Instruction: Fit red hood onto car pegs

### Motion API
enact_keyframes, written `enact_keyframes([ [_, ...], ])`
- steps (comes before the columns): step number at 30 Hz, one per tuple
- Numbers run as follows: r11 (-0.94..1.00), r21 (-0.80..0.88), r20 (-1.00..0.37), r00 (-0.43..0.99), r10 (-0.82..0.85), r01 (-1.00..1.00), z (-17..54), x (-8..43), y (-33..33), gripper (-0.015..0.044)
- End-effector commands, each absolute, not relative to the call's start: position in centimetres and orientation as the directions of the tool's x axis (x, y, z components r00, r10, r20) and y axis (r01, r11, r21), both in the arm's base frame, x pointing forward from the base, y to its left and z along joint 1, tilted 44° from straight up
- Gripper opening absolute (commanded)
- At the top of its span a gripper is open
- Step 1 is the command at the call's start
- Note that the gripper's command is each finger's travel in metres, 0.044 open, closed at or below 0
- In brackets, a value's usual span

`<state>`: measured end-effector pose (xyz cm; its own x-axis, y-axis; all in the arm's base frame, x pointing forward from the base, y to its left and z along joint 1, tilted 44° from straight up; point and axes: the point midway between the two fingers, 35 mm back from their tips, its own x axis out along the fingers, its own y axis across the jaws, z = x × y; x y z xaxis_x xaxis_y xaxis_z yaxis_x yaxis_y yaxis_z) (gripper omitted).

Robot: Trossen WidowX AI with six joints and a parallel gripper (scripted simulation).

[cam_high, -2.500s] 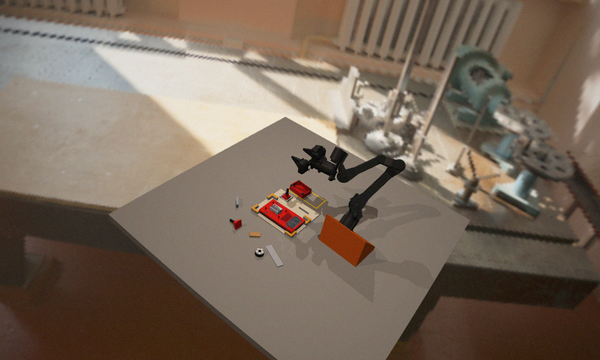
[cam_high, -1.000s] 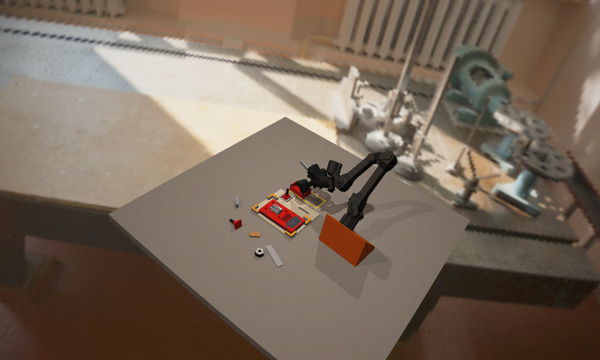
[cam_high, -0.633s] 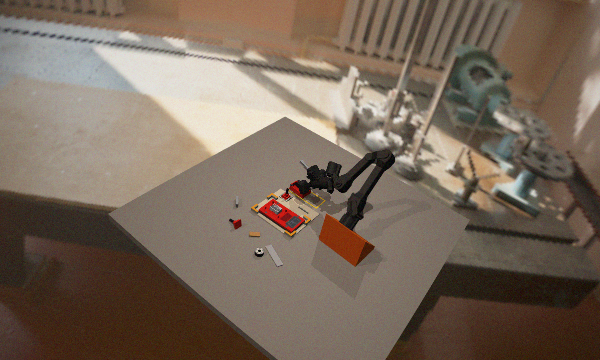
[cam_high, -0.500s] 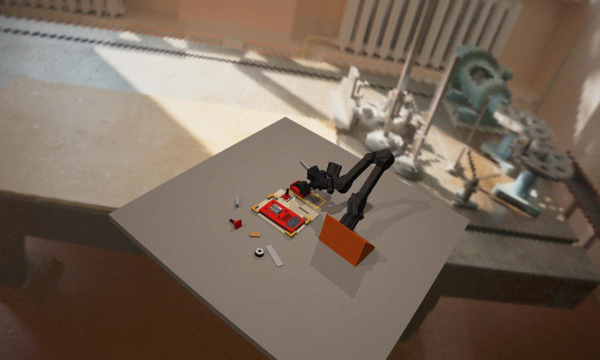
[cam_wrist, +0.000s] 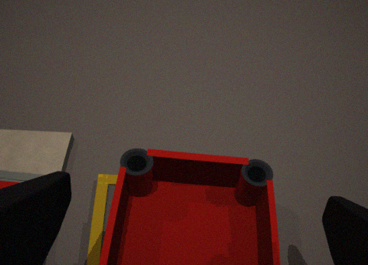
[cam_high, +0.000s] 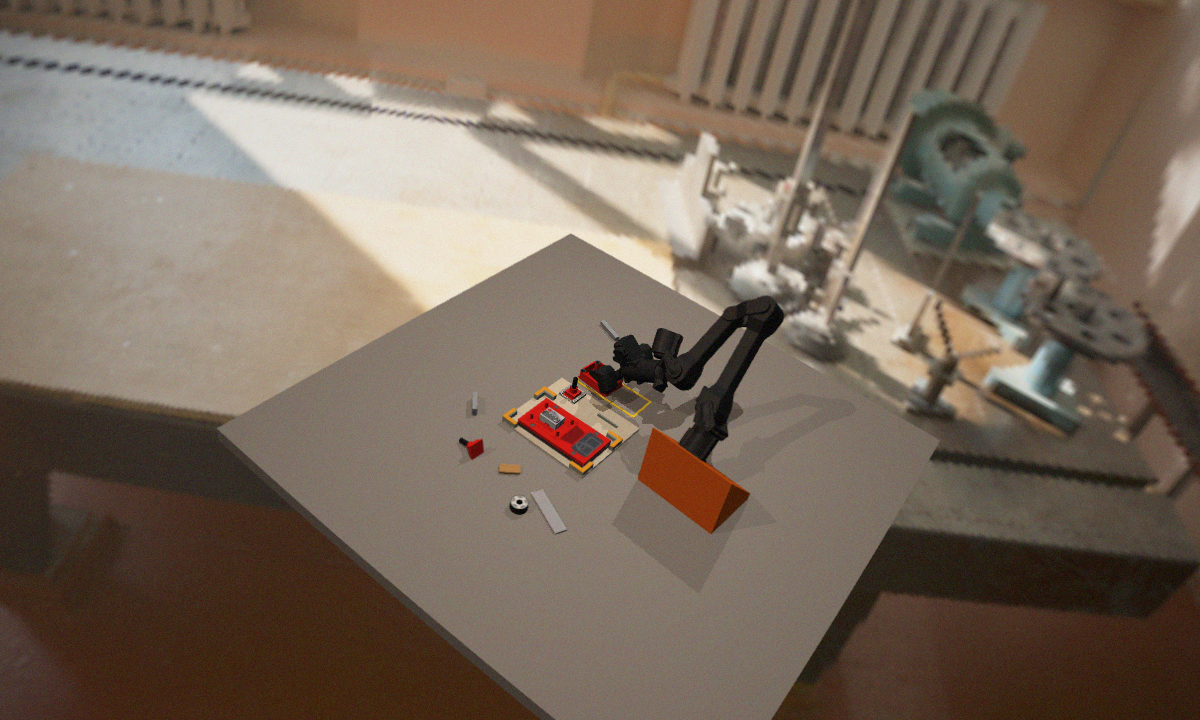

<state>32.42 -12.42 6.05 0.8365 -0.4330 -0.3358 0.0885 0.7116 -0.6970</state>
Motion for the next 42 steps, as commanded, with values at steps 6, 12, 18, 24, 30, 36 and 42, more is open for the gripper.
enact_keyframes([
  [6,0.710,-0.699,-0.336,0.838,-0.430,0.084,5.5,32.3,-12.9,0.0440],
  [12,0.709,-0.700,-0.335,0.838,-0.431,0.085,5.2,32.2,-13.2,0.0440],
  [18,0.709,-0.700,-0.334,0.838,-0.431,0.086,4.9,32.1,-13.5,0.0440],
  [24,0.709,-0.700,-0.334,0.838,-0.431,0.086,4.7,32.1,-13.6,0.0440],
  [30,0.709,-0.700,-0.334,0.838,-0.431,0.086,4.5,32.1,-13.8,0.0440],
  [36,0.709,-0.700,-0.334,0.838,-0.431,0.086,4.3,32.1,-14.1,0.0440],
  [42,0.709,-0.700,-0.334,0.838,-0.431,0.085,4.1,32.1,-14.3,0.0440],
])
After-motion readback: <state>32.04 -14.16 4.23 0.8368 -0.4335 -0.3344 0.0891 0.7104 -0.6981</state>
